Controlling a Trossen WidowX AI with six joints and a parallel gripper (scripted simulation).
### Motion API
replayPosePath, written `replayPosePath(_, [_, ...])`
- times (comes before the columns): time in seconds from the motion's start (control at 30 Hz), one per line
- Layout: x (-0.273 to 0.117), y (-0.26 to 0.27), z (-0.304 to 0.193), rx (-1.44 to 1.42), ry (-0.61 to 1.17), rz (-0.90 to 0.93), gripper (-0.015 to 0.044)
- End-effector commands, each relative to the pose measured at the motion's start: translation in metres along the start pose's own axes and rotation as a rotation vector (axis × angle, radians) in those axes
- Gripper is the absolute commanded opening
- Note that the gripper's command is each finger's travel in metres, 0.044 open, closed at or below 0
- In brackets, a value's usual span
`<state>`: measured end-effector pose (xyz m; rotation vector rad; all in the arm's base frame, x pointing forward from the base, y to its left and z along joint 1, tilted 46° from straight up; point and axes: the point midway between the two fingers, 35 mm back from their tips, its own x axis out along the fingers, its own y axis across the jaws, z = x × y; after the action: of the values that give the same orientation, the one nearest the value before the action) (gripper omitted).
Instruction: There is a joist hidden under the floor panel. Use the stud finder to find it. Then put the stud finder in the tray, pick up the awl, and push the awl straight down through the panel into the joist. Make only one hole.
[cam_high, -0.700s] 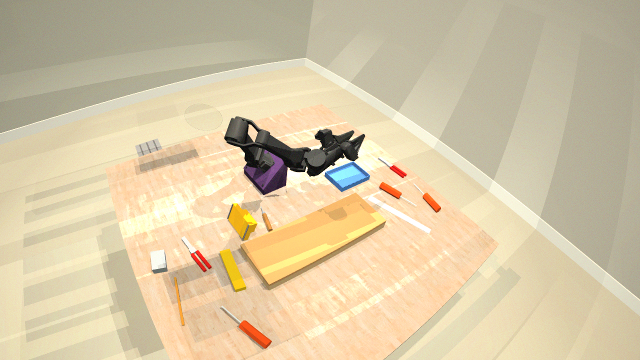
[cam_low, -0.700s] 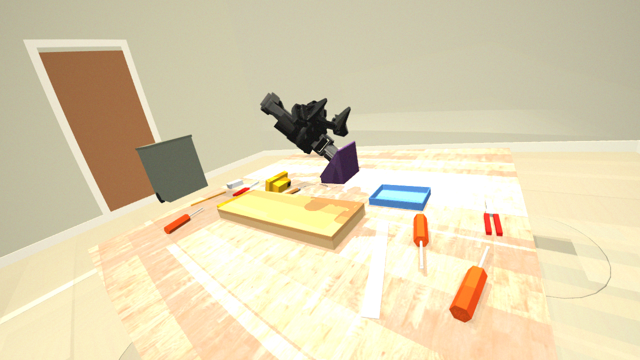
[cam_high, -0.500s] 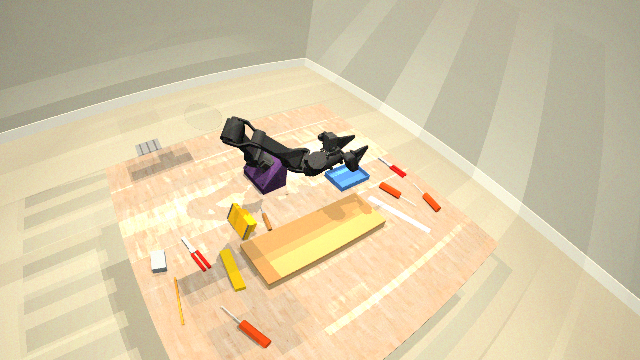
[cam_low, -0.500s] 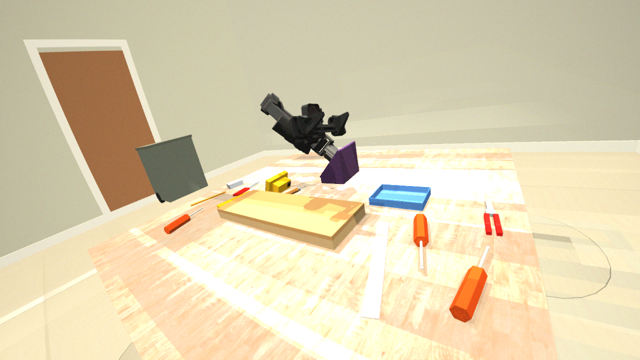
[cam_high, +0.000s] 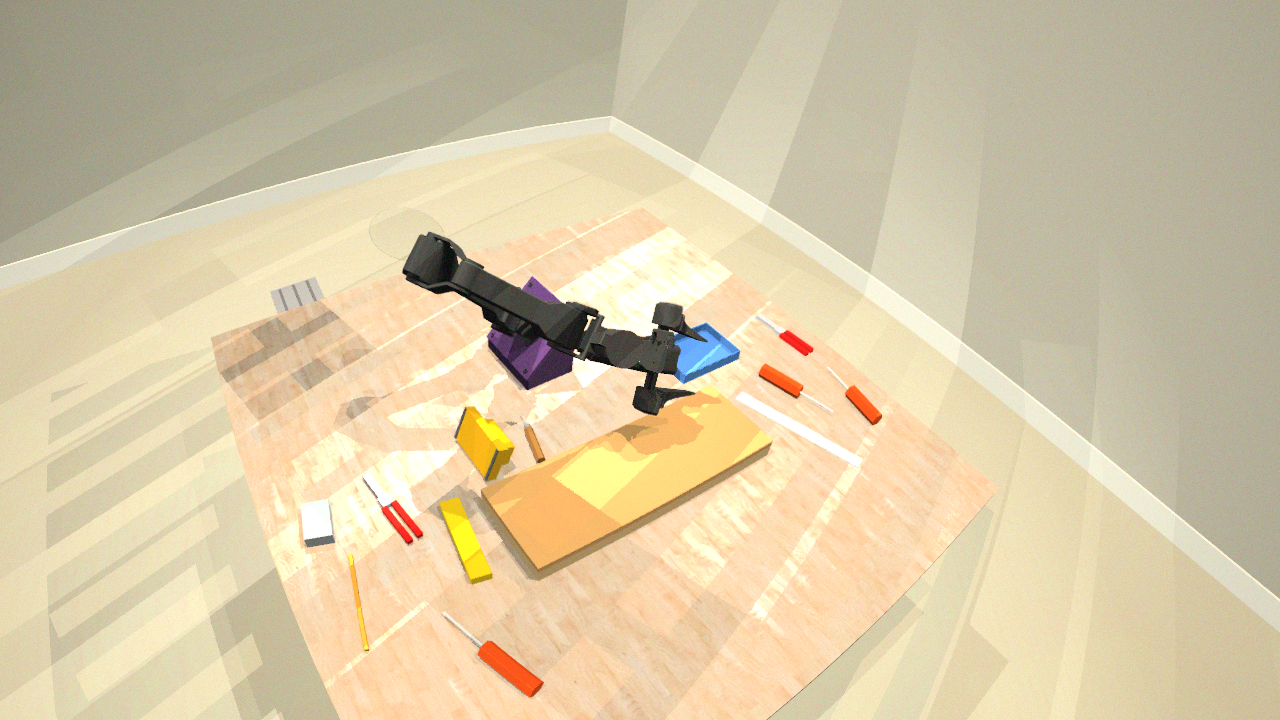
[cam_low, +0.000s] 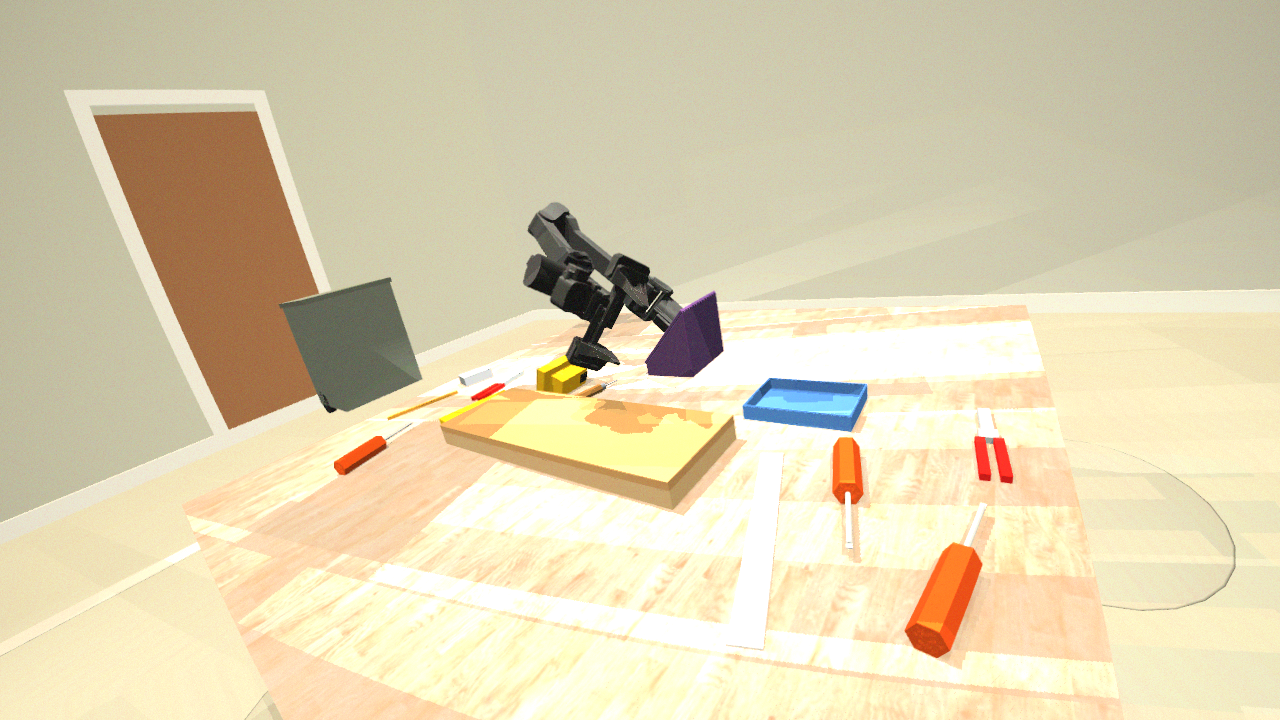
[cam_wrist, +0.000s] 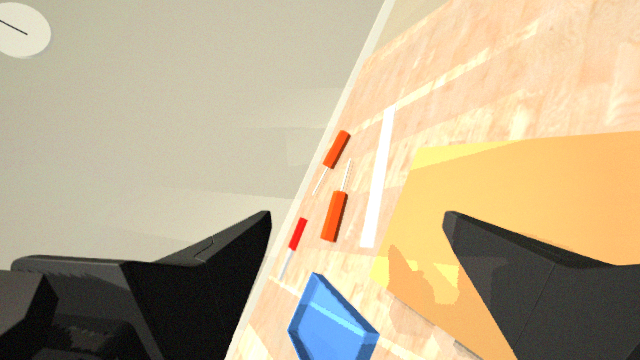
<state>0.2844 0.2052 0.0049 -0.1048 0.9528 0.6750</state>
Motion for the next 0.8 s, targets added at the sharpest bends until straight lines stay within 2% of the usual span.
replayPosePath(0.0, [-0.051, -0.062, -0.015, 0.523, 0.065, -0.391, 0.0440])
replayPosePath(0.37, [-0.146, -0.115, -0.056, 1.031, -0.021, -0.918, 0.0440])
replayPosePath(0.7, [-0.262, -0.135, -0.089, 1.316, -0.332, -1.414, 0.0440])
replayPosePath(0.77, [-0.276, -0.136, -0.092, 1.333, -0.385, -1.467, 0.0440])
